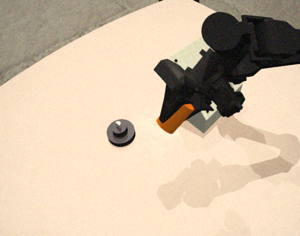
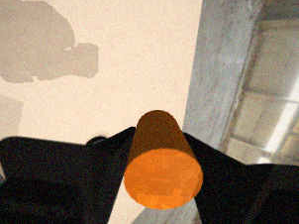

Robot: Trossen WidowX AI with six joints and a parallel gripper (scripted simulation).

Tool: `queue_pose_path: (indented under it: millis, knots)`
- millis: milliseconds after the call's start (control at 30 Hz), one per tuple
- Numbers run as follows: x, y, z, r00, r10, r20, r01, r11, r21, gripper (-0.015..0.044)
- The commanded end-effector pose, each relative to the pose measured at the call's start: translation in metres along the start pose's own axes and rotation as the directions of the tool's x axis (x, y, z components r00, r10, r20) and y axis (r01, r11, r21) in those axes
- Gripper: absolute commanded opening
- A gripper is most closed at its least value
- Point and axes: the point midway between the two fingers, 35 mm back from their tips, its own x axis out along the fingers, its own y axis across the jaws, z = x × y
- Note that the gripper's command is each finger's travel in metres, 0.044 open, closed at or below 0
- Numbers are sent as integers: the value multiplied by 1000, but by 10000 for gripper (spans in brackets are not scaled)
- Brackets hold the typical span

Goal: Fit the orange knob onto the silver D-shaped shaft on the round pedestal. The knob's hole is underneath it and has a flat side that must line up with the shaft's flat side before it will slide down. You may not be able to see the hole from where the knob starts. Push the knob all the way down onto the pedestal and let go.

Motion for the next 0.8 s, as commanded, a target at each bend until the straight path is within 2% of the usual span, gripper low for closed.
queue_pose_path:
  millis: [0,667,767]
  knots:
    - [-7,-2,-1,998,-66,-2,66,998,2,0]
    - [-12,2,-1,971,-238,1,238,971,3,0]
    - [-11,2,-1,978,-211,3,211,978,1,0]
